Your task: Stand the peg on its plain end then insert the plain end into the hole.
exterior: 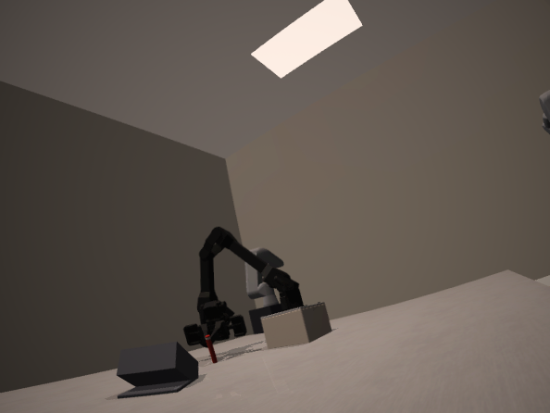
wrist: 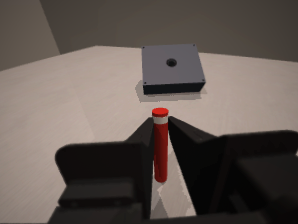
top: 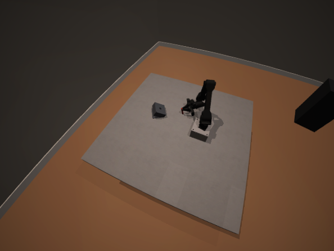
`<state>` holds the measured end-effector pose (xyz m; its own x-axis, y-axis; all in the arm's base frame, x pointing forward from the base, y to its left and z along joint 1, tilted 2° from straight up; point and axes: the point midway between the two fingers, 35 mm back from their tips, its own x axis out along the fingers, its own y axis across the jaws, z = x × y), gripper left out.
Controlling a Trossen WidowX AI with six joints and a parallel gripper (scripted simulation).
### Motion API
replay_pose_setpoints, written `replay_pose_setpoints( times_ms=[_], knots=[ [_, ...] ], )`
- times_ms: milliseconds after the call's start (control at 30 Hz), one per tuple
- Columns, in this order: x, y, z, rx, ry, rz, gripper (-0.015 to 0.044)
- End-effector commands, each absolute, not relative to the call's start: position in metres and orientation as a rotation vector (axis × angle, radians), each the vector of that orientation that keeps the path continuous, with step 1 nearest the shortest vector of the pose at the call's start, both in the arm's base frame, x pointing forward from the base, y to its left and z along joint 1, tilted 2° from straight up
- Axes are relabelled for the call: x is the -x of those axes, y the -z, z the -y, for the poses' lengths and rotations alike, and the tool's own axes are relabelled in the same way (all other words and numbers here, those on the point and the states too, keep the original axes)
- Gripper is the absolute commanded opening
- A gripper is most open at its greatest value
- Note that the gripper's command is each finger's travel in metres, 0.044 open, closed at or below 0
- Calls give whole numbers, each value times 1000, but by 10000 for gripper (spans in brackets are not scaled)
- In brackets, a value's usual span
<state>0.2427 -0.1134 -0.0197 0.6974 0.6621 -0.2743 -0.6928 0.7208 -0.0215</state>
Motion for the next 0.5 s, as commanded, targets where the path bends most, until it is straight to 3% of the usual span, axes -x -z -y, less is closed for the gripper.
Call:
replay_pose_setpoints(
  times_ms=[0, 467],
  knots=[
    [-242, 20, 114, 127, -758, -256, 49],
    [-239, 22, 117, 111, -752, -252, 49]
  ],
)
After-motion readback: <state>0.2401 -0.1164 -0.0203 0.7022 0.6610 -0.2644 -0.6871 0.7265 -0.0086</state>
